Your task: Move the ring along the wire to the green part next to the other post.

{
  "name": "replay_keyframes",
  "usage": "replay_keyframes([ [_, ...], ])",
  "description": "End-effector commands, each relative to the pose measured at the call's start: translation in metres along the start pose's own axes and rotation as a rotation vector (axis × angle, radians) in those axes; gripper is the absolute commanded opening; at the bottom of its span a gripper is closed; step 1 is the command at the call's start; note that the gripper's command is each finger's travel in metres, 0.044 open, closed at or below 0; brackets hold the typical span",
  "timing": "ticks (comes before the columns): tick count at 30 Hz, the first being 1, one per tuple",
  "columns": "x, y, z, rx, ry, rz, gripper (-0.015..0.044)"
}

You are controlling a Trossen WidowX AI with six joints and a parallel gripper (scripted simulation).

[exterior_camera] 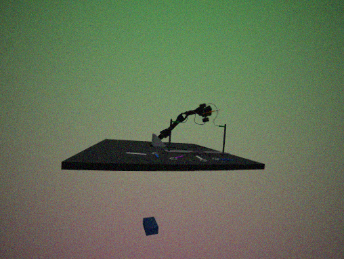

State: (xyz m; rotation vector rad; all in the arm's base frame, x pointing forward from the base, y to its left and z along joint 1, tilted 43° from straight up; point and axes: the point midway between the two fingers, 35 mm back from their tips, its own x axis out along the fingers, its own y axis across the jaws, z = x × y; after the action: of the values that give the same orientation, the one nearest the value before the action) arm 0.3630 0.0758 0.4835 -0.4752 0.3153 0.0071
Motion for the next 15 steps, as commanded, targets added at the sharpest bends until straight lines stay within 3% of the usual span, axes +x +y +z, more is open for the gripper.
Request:
replay_keyframes([
  [1, -0.0004, 0.0007, 0.0006, 0.049, -0.004, 0.017, -0.015],
  [15, -0.0002, 0.0068, 0.0012, 0.212, -0.011, 0.085, -0.015],
])
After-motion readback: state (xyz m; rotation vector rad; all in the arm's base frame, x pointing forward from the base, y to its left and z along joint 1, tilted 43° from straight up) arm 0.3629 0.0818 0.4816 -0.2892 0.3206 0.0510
